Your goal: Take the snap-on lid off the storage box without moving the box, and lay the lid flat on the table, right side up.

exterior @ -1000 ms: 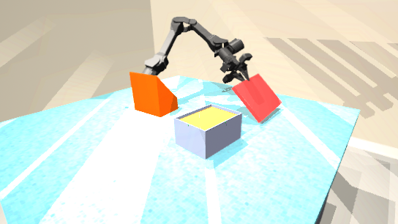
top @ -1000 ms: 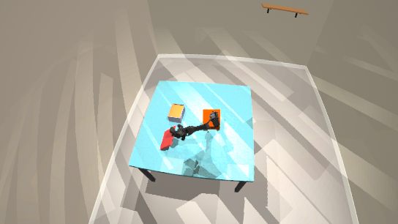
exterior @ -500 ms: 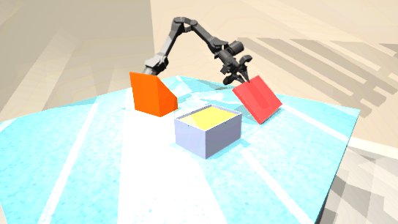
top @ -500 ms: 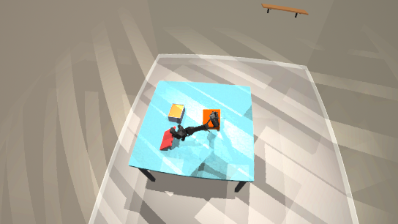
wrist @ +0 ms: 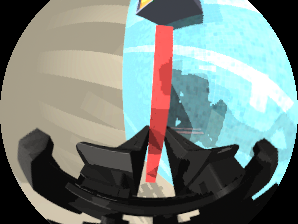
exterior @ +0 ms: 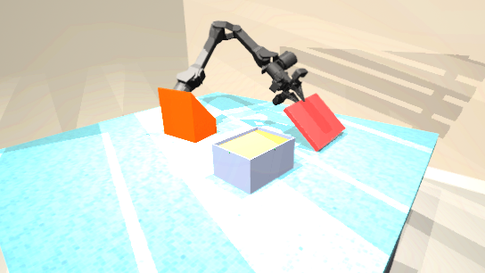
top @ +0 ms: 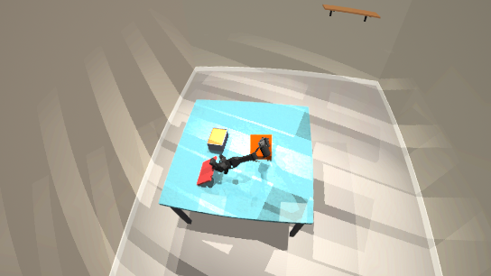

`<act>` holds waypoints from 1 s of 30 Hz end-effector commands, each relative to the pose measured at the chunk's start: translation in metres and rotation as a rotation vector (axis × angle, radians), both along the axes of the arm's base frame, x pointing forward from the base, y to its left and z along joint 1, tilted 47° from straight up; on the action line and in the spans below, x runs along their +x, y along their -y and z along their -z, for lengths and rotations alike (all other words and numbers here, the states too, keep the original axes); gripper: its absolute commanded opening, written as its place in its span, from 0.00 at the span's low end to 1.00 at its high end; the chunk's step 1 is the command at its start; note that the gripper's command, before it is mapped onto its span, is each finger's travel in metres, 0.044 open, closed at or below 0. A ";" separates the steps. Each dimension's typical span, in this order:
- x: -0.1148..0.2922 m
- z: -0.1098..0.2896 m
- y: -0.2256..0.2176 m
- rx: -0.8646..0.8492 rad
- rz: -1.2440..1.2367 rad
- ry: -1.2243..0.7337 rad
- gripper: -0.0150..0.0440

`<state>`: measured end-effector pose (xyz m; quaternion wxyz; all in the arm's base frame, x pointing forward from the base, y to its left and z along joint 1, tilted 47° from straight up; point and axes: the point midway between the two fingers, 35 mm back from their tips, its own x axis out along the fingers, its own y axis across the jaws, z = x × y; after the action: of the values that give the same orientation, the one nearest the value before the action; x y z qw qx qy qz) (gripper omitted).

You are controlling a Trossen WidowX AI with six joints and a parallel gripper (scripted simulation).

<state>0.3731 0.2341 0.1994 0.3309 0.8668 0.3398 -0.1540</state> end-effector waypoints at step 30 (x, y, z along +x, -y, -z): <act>-0.002 0.028 -0.020 -0.005 0.003 -0.025 0.25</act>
<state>0.3733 0.2487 0.1914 0.3291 0.8720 0.3314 -0.1465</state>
